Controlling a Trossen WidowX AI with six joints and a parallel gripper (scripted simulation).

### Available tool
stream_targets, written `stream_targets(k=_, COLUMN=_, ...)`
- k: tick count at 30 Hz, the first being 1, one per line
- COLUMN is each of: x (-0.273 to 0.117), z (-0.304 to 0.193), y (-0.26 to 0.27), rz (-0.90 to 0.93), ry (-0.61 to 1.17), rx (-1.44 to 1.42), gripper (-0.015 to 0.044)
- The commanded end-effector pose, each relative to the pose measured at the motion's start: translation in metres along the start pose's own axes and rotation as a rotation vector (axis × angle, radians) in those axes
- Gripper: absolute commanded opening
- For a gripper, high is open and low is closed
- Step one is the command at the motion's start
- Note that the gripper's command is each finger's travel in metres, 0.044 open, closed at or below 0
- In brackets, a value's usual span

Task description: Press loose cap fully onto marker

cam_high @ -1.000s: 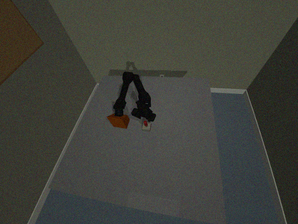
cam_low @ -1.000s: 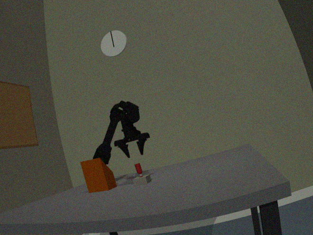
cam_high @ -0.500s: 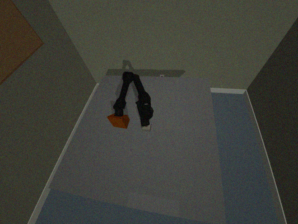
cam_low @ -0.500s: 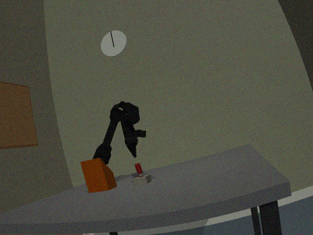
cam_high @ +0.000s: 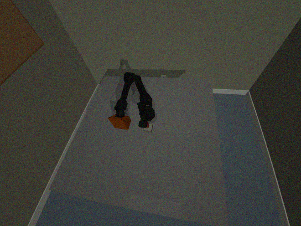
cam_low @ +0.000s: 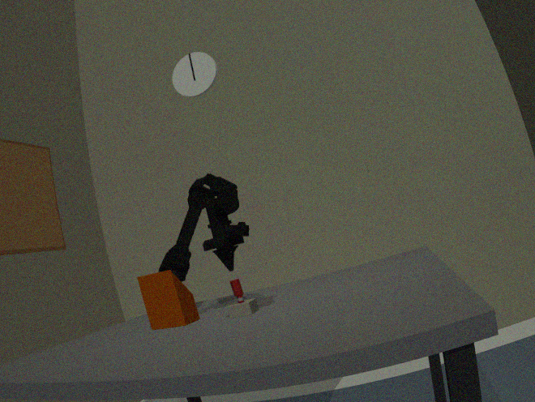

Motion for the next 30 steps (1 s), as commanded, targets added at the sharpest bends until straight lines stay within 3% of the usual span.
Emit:
stream_targets(k=1, x=0.004, z=0.0, y=0.0, rz=0.002, ry=-0.003, rx=0.007, gripper=0.0)
stream_targets(k=30, x=0.033, z=0.002, y=0.0, rz=-0.003, ry=-0.01, rx=-0.002, gripper=0.0)
Point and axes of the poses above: the point midway between the two fingers, 35 mm back from their tips, its own x axis out along the fingers, its own y axis across the jaws, z = x × y, the point moved 8 cm from there along -x, back along the fingers, and after that the axes turned 1 degree about x, right-handed, at the moved point
